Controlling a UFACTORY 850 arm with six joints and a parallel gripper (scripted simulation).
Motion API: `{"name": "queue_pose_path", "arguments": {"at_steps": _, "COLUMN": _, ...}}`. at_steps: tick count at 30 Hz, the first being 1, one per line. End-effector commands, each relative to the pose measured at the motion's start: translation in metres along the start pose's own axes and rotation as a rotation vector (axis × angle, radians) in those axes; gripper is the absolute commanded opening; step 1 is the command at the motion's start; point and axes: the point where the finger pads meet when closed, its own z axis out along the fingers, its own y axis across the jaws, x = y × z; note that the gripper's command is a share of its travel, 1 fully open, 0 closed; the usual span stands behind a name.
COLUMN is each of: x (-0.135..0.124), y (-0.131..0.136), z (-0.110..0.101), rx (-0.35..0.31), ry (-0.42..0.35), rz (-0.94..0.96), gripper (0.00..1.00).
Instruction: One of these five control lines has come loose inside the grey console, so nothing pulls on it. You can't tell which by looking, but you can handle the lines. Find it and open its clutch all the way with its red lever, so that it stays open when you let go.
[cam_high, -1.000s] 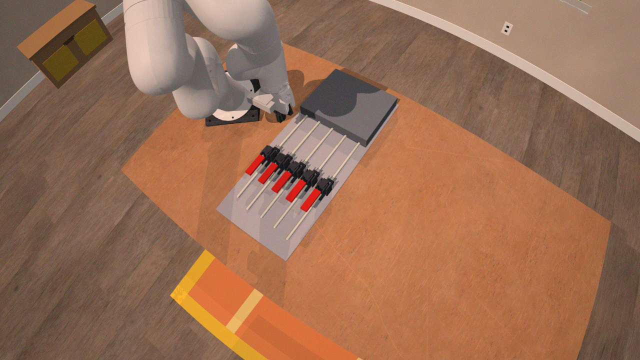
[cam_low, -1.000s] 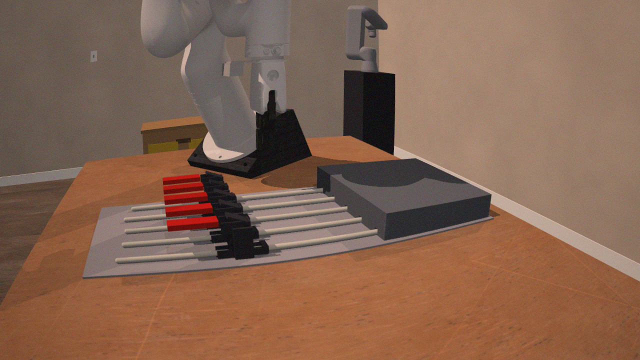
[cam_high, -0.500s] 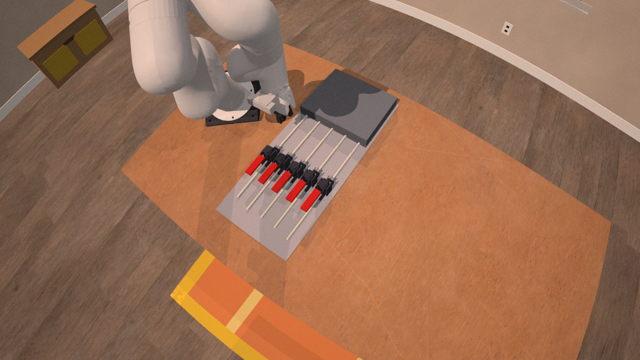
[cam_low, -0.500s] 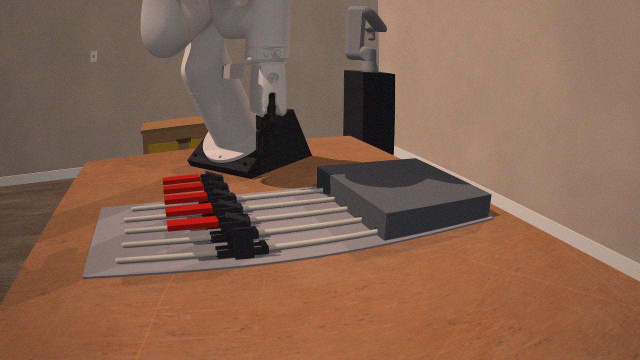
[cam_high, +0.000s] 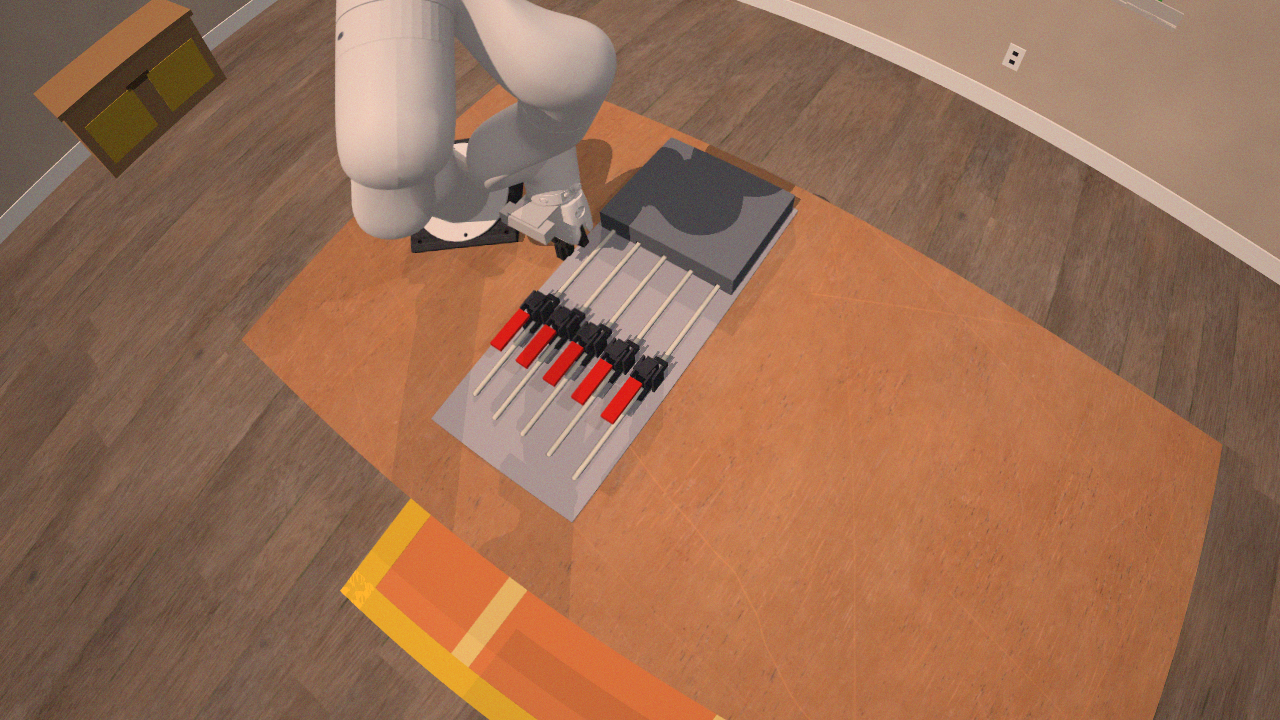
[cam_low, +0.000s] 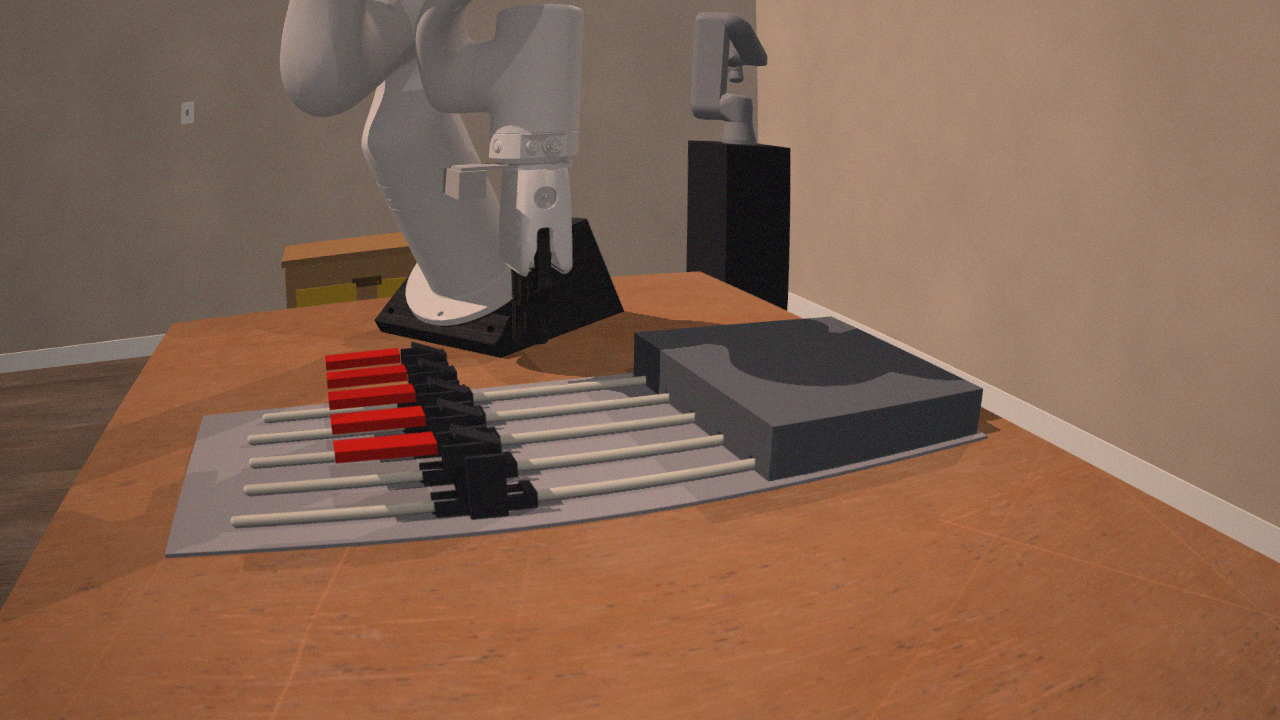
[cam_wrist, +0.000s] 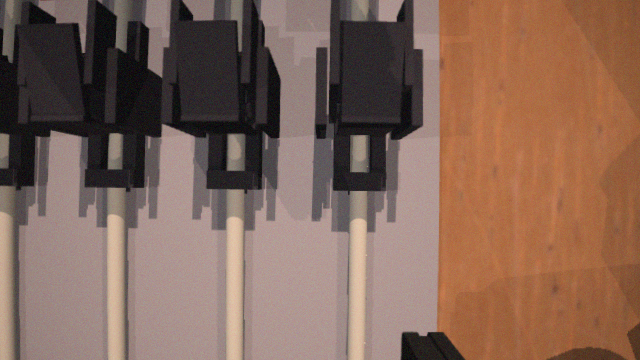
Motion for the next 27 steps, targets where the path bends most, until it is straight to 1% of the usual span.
{"name": "queue_pose_path", "arguments": {"at_steps": 1, "x": -0.001, "y": -0.002, "z": 0.024, "rx": 0.011, "ry": -0.004, "rz": 0.002, "gripper": 0.00}}
{"name": "queue_pose_path", "arguments": {"at_steps": 5, "x": -0.001, "y": -0.002, "z": 0.037, "rx": 0.011, "ry": -0.004, "rz": 0.002, "gripper": 0.00}}
{"name": "queue_pose_path", "arguments": {"at_steps": 8, "x": -0.001, "y": -0.002, "z": 0.042, "rx": 0.011, "ry": -0.004, "rz": 0.002, "gripper": 0.00}}
{"name": "queue_pose_path", "arguments": {"at_steps": 27, "x": -0.001, "y": -0.003, "z": 0.044, "rx": 0.011, "ry": -0.005, "rz": 0.002, "gripper": 0.00}}
